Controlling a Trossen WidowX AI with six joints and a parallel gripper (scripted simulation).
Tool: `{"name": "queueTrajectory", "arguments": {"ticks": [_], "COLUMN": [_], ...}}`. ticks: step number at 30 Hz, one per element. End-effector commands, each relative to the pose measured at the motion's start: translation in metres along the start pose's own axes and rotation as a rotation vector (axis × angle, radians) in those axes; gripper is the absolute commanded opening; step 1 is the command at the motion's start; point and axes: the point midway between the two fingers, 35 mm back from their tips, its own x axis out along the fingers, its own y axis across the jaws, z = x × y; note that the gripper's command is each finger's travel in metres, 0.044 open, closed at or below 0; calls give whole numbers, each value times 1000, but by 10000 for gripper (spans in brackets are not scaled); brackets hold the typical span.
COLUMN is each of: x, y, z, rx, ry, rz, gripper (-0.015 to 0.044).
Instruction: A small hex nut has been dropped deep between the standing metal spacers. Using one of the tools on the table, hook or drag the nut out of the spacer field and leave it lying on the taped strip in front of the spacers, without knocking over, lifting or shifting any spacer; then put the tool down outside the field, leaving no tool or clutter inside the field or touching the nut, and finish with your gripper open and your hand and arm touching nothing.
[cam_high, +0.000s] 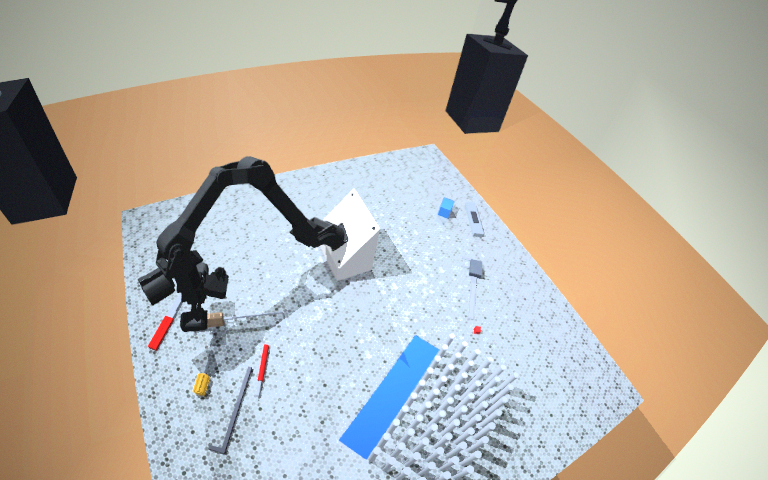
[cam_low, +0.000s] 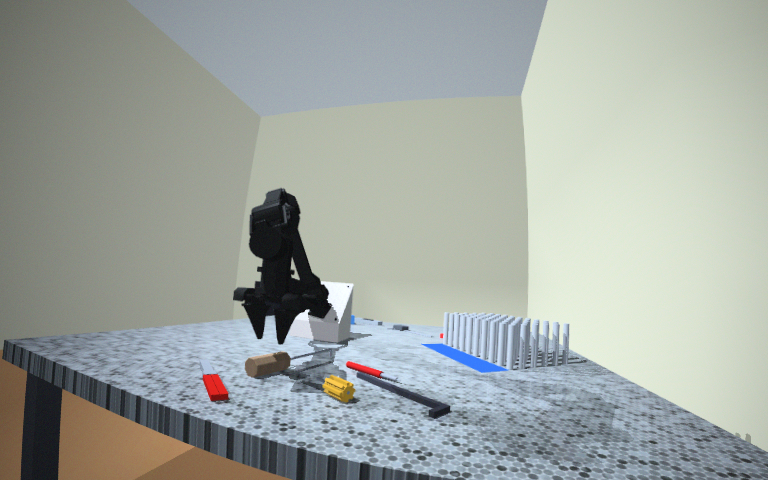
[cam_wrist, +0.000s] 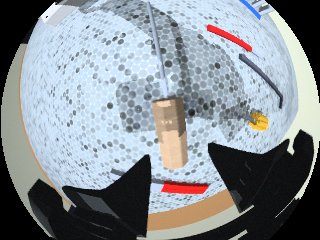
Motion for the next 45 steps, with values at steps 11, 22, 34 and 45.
{"name": "queueTrajectory", "arguments": {"ticks": [11, 22, 34, 45], "x": [25, 43, 58, 57], "y": [0, 0, 2, 2], "z": [1, 2, 2, 2], "rx": [-4, -4, -6, -6], "ry": [-6, -5, -3, -3], "rz": [3, 3, 3, 3], "gripper": [280, 280, 254, 102]}}
